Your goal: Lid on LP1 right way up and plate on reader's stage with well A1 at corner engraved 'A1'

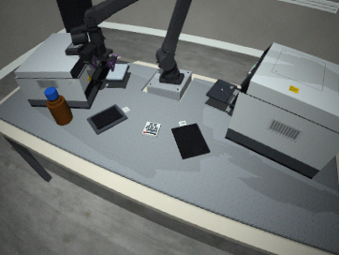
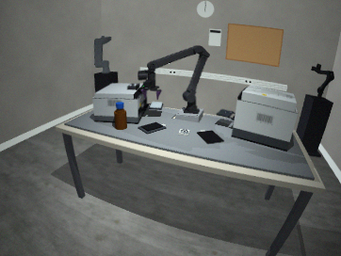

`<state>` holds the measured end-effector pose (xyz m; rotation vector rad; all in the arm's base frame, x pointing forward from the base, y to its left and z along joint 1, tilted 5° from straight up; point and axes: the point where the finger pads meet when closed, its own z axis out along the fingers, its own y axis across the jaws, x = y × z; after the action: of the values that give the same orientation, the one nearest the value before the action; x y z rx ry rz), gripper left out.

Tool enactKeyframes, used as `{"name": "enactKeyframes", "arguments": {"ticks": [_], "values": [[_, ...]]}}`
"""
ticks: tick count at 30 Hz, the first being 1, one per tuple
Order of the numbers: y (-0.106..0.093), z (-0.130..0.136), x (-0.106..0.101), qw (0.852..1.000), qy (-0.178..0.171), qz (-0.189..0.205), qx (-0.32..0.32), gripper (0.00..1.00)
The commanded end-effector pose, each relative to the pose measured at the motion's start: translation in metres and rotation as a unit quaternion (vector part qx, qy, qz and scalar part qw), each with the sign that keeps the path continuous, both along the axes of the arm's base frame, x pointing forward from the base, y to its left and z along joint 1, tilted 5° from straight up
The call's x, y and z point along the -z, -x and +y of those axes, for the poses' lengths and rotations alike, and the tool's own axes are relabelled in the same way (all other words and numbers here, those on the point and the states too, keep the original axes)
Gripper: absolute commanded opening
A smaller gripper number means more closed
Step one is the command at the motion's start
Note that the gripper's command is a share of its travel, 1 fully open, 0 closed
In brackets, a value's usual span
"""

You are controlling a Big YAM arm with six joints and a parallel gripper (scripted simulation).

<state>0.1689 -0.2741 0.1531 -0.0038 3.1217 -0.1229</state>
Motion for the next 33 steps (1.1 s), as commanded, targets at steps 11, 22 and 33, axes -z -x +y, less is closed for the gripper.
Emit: {"name": "enactKeyframes", "arguments": {"ticks": [11, 22, 33], "values": [[0.048, 0.007, -0.009, 0.996, -0.005, 0.010, -0.090, 1.00], [0.086, 0.014, -0.022, 0.989, 0.002, 0.012, -0.147, 1.00], [0.080, 0.001, -0.019, 0.990, 0.007, 0.011, -0.142, 1.00]]}}
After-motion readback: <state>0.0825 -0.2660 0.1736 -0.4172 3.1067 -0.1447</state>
